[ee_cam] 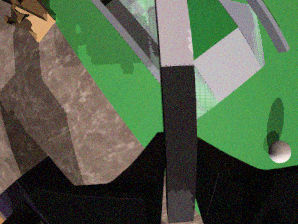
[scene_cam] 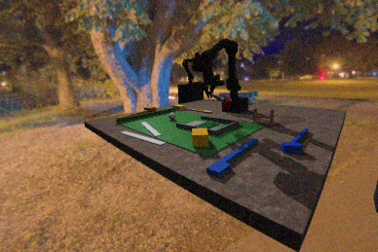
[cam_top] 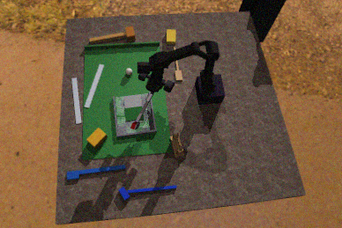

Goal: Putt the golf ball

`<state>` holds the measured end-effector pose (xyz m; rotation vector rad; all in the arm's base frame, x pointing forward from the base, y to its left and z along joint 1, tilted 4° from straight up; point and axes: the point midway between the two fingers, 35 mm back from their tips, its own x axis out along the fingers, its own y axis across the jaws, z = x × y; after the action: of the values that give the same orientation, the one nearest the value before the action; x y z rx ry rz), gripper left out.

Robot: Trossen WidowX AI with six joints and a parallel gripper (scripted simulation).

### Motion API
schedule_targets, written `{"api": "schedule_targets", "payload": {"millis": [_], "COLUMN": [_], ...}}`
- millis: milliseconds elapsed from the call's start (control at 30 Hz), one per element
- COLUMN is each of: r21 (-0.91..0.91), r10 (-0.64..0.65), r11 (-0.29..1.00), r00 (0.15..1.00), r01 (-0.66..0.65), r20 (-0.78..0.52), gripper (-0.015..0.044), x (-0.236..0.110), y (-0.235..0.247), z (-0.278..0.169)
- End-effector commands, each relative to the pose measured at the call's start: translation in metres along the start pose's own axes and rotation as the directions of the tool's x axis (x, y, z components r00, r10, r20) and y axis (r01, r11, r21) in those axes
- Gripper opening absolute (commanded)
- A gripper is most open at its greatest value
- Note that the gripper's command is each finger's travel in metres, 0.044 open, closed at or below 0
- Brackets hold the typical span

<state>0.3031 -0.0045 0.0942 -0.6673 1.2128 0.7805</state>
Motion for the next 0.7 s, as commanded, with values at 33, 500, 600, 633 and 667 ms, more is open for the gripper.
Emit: {"api": "schedule_targets", "payload": {"millis": [33, 500, 600, 633, 667], "r21": [0.116, 0.397, 0.455, 0.474, 0.492], "r10": [-0.018, -0.040, -0.041, -0.041, -0.042], "r11": [0.993, 0.915, 0.887, 0.877, 0.866], "r00": [1.000, 0.996, 0.995, 0.994, 0.994], "r01": [0.020, 0.069, 0.080, 0.084, 0.087], "r20": [-0.022, -0.083, -0.095, -0.099, -0.103], "gripper": [0.0000, 0.0000, 0.0000, 0.0000, 0.0000], "x": [-0.006, -0.022, -0.025, -0.026, -0.028], "y": [-0.020, -0.059, -0.064, -0.066, -0.067], "z": [-0.024, -0.095, -0.111, -0.117, -0.122]}}
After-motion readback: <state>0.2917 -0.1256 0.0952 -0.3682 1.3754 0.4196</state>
